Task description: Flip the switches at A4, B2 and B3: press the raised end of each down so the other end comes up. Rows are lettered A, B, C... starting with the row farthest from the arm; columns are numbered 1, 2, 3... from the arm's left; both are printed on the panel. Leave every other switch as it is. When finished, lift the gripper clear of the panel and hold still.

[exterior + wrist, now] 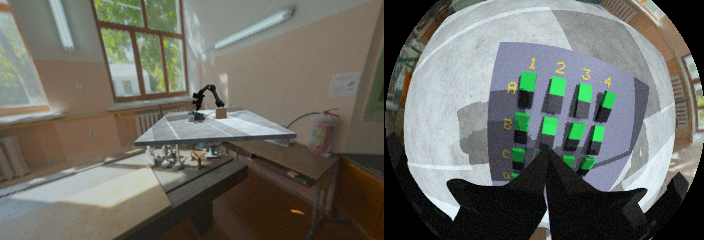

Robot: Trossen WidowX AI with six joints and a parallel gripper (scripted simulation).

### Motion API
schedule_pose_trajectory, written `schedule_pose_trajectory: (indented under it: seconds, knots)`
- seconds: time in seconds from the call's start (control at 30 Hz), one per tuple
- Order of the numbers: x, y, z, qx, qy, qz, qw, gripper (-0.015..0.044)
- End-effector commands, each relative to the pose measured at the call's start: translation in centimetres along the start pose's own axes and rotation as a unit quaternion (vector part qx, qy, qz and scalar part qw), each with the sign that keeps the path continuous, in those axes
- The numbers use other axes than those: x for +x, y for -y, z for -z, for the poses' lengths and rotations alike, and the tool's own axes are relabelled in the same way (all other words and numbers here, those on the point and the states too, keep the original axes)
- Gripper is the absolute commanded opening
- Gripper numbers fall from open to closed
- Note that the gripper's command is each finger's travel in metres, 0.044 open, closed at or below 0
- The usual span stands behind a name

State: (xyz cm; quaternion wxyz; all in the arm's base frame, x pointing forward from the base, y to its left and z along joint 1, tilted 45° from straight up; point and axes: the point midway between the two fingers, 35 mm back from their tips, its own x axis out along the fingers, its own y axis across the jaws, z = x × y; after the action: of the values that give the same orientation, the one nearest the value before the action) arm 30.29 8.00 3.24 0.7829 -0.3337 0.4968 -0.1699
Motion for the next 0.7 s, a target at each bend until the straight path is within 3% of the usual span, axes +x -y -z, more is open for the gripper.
schedule_pose_trajectory:
  seconds: [0.0,0.67]
  knots:
    - [0.6,0.1,0.2,-0.003,-0.002,0.004,1.0,0.0]
    - [2.0,0.2,0.2,-0.003,-0.002,0.004,1.0,0.0]
